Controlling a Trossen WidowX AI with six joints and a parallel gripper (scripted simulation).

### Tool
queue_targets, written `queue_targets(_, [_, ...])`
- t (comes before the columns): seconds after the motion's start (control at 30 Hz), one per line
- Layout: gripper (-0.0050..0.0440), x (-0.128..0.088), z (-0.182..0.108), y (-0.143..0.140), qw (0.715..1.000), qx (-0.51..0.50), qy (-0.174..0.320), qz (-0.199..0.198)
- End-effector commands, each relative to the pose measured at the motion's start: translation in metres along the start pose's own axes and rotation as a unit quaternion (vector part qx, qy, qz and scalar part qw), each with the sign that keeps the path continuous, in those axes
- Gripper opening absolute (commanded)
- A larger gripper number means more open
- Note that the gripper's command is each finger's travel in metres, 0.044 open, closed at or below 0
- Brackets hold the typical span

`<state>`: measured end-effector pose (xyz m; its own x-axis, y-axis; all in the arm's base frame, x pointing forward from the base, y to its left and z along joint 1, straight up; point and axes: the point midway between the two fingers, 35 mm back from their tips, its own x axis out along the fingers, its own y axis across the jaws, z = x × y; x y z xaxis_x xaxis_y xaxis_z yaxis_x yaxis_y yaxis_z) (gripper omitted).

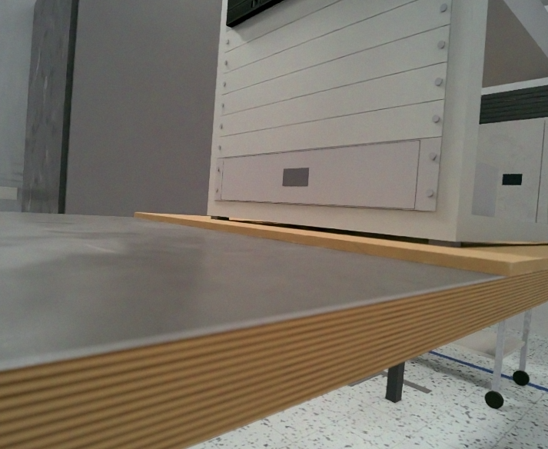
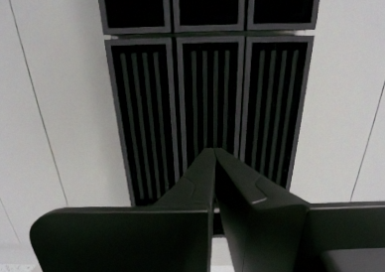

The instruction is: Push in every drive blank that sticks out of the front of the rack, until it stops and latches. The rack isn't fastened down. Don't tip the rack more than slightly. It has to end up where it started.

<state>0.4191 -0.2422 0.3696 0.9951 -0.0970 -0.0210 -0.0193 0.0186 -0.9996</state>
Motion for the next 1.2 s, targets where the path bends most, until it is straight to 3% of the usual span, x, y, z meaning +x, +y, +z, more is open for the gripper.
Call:
queue_targets(0.0, [-0.005,0.002,0.002,-0.01,1.0,-0.007,-0.001,-0.01])
queue_targets(0.37, [-0.005,0.0,0.002,-0.01,1.0,-0.007,-0.001,-0.01])
queue_targets(0.73, [-0.005,-0.057,0.002,-0.008,1.0,-0.007,-0.001,-0.01])
queue_targets(1.17, [-0.005,-0.058,0.002,-0.008,1.0,-0.007,-0.001,-0.01])
